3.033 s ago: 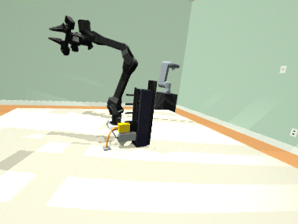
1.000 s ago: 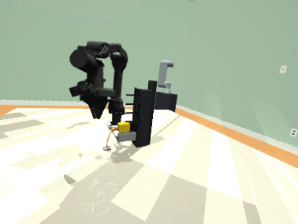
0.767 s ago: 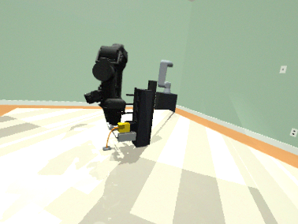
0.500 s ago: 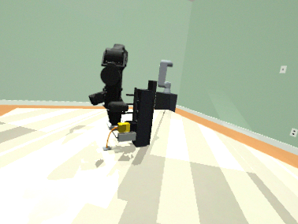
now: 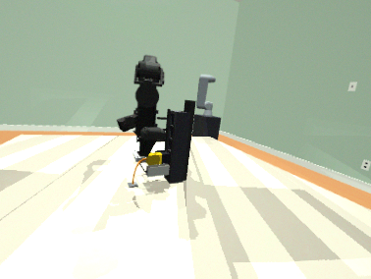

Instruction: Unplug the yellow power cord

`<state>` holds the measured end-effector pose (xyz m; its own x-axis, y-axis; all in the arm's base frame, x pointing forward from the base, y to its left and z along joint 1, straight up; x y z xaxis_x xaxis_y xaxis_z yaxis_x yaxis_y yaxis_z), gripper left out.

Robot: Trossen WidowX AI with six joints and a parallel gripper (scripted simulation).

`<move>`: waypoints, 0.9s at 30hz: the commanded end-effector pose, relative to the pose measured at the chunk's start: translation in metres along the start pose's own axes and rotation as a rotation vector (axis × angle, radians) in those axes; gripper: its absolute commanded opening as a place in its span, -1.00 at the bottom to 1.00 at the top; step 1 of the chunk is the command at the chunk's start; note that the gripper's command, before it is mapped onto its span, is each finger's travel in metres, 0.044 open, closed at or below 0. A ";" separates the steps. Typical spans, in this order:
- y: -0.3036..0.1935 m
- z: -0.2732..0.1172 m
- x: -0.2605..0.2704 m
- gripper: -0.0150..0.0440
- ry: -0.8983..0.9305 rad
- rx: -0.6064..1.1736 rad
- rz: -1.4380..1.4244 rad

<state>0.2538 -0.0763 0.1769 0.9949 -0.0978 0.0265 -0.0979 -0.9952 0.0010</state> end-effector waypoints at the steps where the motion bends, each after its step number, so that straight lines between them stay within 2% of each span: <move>1: -0.007 0.000 -0.002 0.05 -0.003 -0.003 0.005; 27: -0.024 0.012 -0.005 0.05 -0.003 -0.002 0.005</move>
<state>0.2516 -0.0521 0.1668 0.9950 -0.0976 0.0235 -0.0976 -0.9952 -0.0013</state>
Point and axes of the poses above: the point midway between the two fingers, 35 mm back from their tips, its own z axis out along the fingers, its own x axis across the jaws, y = z × x, the point moved 5 cm from there along -z, back along the fingers, and after that the axes turned 6 degrees about z, right-handed, at the moved point
